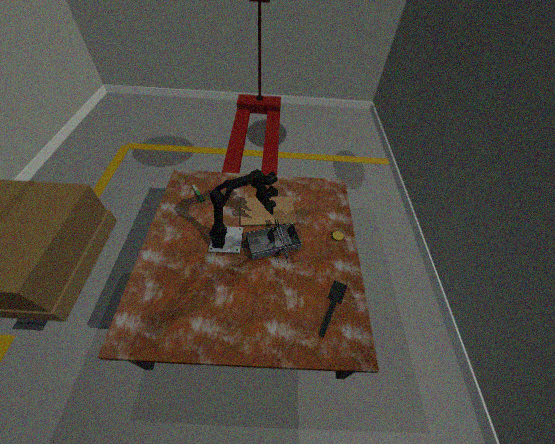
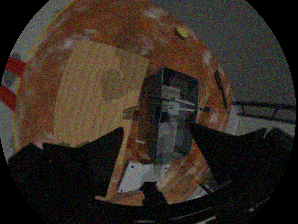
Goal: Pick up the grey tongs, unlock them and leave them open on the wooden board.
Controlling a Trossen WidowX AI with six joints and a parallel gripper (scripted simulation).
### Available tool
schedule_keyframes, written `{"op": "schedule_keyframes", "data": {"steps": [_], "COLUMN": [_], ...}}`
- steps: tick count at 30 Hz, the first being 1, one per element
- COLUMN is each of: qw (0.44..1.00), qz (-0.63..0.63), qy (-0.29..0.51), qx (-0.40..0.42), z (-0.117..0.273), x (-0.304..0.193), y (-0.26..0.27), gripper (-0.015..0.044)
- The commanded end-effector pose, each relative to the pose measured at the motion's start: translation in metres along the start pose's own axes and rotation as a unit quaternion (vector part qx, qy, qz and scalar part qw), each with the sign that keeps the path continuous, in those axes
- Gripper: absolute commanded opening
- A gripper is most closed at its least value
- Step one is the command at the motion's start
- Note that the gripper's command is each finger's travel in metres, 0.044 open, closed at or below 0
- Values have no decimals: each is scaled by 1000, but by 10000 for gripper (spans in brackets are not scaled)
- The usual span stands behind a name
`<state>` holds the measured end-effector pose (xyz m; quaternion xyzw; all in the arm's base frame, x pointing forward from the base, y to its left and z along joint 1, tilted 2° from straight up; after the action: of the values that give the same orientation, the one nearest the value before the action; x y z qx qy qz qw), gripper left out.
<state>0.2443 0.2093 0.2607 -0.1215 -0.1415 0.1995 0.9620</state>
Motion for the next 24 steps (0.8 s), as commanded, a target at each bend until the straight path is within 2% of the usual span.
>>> {"op": "schedule_keyframes", "data": {"steps": [1, 7, 15, 24], "qw": [938, 836, 634, 627], "qz": [-338, -534, -751, -757], "qy": [77, 126, 183, 185], "qx": [21, 22, 6, 5], "z": [-43, -72, -109, -110], "x": [33, 44, 48, 47], "y": [-56, -97, -155, -157], "gripper": [440, 440, 440, 440]}}
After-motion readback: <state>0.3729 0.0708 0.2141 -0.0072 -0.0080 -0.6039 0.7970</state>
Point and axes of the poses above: the point midway between the two fingers, 35 mm back from their tips, its own z axis back along the fingers, its own y axis across the jaws, x = y × z, the point moved 10 cm from there along z, back along the fingers, and after that the axes turned 8 degrees about -z, right-handed, at the moved point
